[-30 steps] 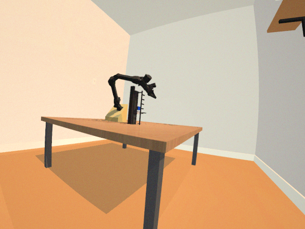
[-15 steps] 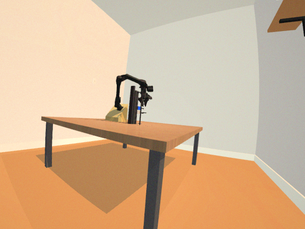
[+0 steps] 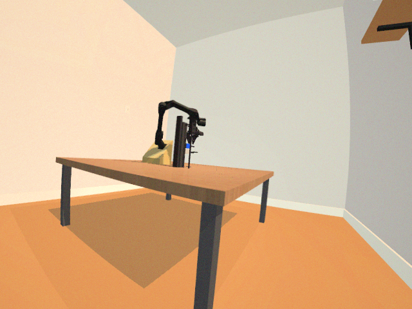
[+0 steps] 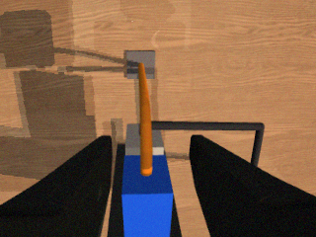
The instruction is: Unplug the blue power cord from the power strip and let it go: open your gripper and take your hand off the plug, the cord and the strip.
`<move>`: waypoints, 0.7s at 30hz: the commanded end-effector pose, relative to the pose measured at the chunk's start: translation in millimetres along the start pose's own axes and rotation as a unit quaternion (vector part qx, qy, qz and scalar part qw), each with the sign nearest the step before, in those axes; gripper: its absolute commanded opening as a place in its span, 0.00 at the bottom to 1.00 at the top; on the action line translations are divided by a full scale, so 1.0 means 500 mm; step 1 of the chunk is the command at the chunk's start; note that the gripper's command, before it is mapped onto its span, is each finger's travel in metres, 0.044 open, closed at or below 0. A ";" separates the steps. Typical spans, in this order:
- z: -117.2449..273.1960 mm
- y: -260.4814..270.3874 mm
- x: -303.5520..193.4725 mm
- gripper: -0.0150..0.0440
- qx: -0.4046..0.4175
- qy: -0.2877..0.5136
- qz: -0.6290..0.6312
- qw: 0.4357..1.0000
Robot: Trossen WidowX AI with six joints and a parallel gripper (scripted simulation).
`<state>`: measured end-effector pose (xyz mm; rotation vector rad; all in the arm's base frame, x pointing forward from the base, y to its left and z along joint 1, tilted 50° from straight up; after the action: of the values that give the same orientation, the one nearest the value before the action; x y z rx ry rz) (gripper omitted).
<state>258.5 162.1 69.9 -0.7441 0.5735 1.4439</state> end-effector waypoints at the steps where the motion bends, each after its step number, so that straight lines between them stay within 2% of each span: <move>1: 0.000 -0.002 -0.013 0.53 0.000 0.002 0.002 1.000; 21: 0.000 -0.006 -0.076 0.53 0.000 0.003 0.002 1.000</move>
<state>260.1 140.9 95.7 -0.7462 0.5718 1.4439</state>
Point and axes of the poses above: the point midway between the two fingers, 35 mm back from their tips, its own z axis back along the fingers, its own y axis across the jaws, x = y × z, the point moved 8 cm from there along z, back along the fingers, and after that the axes turned 6 degrees about -z, right-handed, at the moved point
